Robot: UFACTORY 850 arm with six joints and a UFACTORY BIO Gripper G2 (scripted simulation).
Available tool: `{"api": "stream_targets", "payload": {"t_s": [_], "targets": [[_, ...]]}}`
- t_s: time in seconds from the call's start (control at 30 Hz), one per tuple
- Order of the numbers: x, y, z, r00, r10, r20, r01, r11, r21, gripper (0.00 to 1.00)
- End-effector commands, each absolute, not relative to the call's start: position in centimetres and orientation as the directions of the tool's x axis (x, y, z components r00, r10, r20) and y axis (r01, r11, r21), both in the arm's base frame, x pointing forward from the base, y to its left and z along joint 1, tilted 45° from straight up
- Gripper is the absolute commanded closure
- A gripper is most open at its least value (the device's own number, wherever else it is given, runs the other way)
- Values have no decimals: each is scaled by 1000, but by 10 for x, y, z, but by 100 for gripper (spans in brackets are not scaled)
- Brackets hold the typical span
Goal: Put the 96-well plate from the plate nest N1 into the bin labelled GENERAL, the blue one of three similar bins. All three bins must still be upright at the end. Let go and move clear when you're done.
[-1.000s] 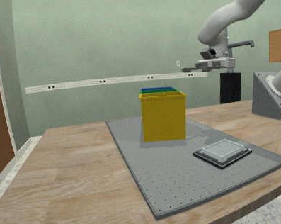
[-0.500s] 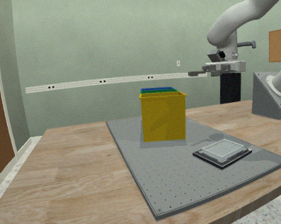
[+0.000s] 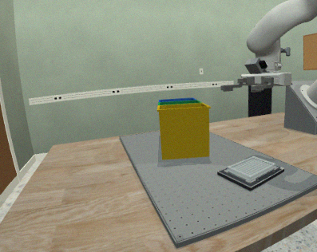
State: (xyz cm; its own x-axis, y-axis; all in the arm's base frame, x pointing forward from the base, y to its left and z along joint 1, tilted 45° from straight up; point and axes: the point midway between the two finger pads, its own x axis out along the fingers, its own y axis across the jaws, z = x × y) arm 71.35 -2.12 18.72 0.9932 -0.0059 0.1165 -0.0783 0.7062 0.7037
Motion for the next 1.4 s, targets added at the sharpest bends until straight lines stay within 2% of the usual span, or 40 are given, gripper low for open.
{"api": "stream_targets", "payload": {"t_s": [0.0,0.33,1.37], "targets": [[720,-4,200,993,-7,117,-78,707,703,63],[734,37,226,993,-7,117,-78,707,703,63],[735,52,212,993,-7,117,-78,707,703,63]]}}
